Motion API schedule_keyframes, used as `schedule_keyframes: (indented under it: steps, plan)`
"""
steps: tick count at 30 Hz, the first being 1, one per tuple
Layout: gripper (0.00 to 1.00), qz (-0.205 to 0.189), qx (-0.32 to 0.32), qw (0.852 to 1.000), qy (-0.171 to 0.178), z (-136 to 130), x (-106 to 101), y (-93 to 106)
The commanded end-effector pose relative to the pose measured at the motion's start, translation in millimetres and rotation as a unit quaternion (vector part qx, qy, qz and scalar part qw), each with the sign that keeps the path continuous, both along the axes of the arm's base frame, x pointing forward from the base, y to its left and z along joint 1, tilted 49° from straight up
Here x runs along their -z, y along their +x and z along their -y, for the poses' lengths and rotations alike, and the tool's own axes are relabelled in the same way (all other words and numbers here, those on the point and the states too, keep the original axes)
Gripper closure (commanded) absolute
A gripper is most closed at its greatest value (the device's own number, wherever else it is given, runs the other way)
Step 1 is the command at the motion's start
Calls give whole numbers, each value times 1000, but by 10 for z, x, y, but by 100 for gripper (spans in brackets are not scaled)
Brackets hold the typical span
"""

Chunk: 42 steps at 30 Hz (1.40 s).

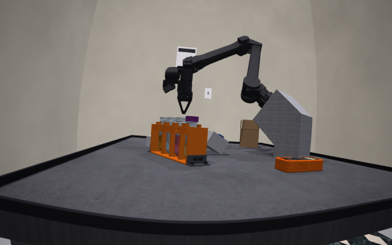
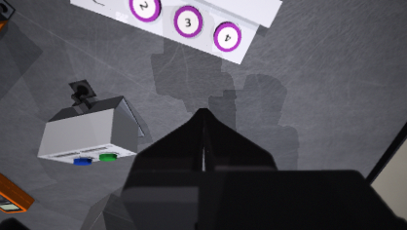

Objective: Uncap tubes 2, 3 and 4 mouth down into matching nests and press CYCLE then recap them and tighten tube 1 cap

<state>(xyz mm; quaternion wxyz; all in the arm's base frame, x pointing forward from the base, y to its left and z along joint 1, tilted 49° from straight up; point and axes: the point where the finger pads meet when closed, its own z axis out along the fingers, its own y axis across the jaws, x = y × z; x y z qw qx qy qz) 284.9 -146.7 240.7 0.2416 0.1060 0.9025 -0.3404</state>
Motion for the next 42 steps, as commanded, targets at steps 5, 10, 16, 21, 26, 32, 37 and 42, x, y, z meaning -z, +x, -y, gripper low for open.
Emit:
schedule_keyframes:
  steps: [5,10,16,21,26,32,37,42]
  plan:
    - [100,-66,-81,994,-39,-211,365,-41]
    - [100,-68,-75,994,-34,-409,772,-110]
    - [100,-68,-75,994,-34,-648,1202,-209]
    - [100,-68,-75,994,-34,-767,1417,-258]
    - [100,-68,-76,994,-34,-966,1776,-341]
    - [100,-67,-76,994,-34,-1200,2202,-439]
    - [100,-57,-62,996,-29,-1179,2144,-346]
    - [100,-65,-73,995,-32,-1197,2147,-385]
